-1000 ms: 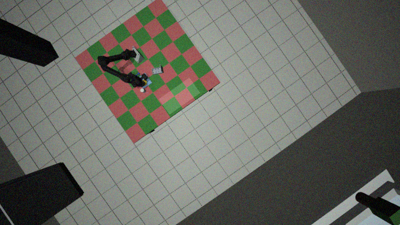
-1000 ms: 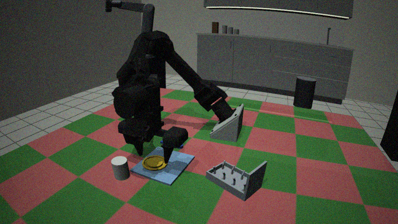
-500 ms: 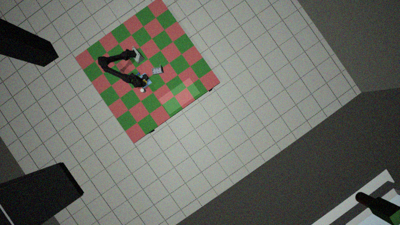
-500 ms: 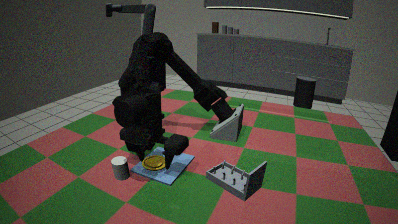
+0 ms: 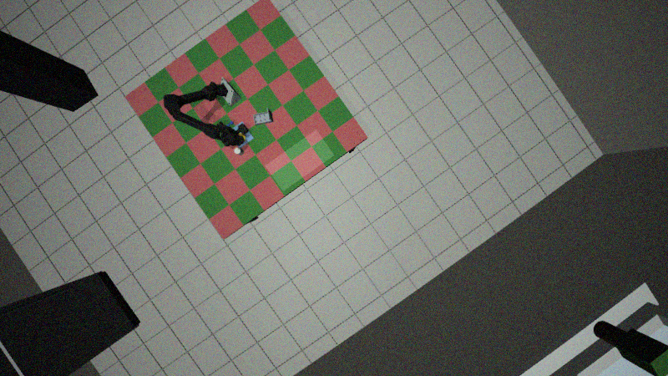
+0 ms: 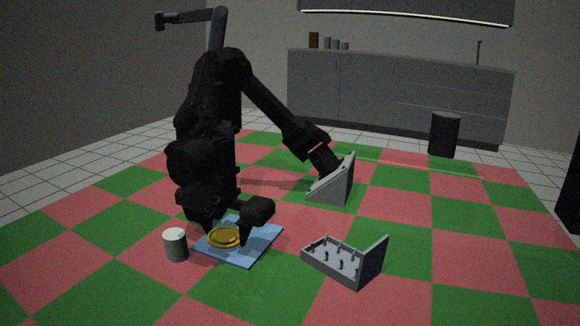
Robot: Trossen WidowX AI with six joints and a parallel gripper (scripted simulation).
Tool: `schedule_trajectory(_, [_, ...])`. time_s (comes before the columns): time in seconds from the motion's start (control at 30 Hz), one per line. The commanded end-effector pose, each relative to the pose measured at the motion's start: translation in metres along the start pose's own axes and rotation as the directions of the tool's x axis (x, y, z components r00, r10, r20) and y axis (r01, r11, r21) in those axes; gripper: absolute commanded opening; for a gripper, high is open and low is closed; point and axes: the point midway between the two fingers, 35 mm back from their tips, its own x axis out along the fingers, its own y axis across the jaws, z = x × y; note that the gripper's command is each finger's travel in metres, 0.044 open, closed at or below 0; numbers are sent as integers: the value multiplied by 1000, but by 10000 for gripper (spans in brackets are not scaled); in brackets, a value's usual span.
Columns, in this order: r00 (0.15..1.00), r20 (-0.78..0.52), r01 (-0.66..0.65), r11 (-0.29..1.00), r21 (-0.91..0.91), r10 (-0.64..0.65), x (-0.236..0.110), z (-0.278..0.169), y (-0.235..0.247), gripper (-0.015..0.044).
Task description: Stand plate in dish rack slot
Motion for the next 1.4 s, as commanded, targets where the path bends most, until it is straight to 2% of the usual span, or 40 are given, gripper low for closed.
schedule_trajectory(0.0, [1000,-3,-1,1000,-4,1,2,0,0,325])
schedule_trajectory(0.1, [1000,-1,-2,1000,-6,2,-2,1,1,246])
schedule_trajectory(0.4, [999,32,-14,1000,-20,14,-50,10,3,10])
schedule_trajectory(0.43, [999,36,-15,1000,-20,16,-54,11,3,0])
schedule_trajectory(1.03, [995,93,-26,998,-55,31,-136,16,5,0])
schedule_trajectory(1.37, [994,107,-29,998,-60,35,-169,16,3,0])
